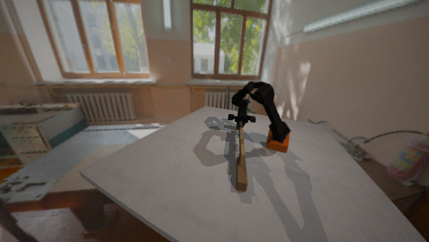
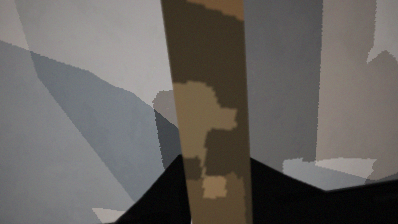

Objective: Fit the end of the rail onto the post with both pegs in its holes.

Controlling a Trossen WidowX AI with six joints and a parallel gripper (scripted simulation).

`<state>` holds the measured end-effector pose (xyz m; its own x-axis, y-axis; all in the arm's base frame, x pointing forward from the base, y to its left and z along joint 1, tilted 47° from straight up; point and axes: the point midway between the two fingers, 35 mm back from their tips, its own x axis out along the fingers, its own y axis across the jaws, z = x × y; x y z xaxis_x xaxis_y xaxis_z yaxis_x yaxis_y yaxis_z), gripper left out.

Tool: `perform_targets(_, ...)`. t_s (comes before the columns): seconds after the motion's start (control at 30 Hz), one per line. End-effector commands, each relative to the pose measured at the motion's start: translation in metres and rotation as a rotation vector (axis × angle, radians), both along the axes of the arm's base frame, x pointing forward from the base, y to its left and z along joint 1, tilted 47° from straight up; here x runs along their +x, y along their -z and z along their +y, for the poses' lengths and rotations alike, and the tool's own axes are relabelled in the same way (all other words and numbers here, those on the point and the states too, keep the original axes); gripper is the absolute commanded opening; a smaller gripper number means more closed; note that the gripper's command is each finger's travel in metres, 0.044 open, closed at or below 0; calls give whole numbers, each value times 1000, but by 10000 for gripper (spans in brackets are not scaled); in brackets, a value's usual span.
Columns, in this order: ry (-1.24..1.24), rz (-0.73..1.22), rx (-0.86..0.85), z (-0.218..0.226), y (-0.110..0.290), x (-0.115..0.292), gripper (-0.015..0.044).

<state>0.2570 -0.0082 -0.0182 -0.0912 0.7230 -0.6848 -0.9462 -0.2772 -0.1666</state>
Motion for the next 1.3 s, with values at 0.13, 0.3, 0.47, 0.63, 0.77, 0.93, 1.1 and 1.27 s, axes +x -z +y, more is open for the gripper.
perform_targets(0.13,5,-12,-6,-5,1,4,0)
perform_targets(0.3,5,-12,-6,-5,2,5,0)
perform_targets(0.47,5,-12,-7,-7,3,5,0)
perform_targets(0.63,5,-12,-7,-8,4,5,0)
perform_targets(0.77,5,-12,-7,-8,5,6,0)
perform_targets(0.93,5,-12,-7,-9,6,6,0)
perform_targets(1.1,5,-12,-7,-10,7,7,0)
perform_targets(1.27,5,-12,-7,-11,8,7,0)
